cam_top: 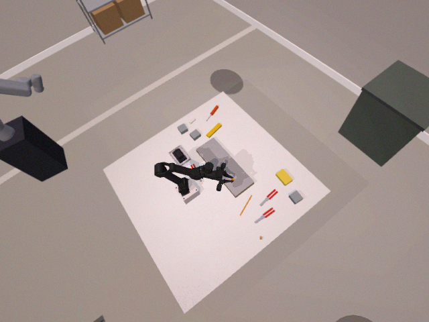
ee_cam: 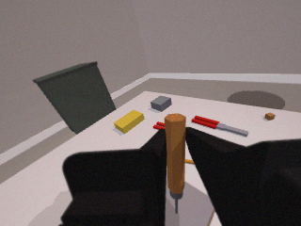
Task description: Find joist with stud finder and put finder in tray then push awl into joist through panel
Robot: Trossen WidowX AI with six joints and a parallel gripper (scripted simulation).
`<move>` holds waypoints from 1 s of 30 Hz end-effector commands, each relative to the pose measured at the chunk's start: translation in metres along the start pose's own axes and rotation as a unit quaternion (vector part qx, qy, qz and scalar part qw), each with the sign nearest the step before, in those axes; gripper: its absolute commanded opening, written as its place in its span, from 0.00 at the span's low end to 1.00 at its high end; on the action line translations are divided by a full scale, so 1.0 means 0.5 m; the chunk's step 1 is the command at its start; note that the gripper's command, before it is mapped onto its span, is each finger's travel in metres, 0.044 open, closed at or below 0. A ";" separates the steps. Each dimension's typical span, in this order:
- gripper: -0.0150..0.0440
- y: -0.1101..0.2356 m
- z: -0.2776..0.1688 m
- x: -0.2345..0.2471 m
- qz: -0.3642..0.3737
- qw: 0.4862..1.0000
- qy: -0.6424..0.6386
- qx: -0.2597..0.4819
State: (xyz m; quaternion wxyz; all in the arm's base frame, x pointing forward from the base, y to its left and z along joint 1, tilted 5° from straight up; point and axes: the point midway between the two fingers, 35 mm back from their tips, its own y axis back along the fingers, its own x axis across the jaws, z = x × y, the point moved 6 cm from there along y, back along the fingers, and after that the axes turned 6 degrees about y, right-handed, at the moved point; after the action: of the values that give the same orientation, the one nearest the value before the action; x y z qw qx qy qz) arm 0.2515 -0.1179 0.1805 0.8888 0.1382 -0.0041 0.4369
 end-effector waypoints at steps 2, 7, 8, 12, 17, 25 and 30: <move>0.25 -0.001 0.001 0.036 0.000 1.000 0.004 -0.009; 0.25 0.002 -0.007 0.072 0.000 1.000 0.013 -0.012; 0.25 0.003 -0.009 0.079 0.000 1.000 0.014 -0.013; 0.25 0.009 -0.017 0.108 0.000 1.000 0.021 -0.016; 0.25 0.019 -0.028 0.144 0.000 0.999 0.028 -0.021; 0.25 0.043 -0.047 0.200 0.003 0.999 0.040 -0.031; 0.25 0.064 -0.059 0.234 0.009 0.998 0.049 -0.037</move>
State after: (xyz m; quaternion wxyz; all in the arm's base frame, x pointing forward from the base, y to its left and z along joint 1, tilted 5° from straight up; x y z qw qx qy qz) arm 0.2934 -0.0134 0.1721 0.8889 0.0908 0.0269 0.4482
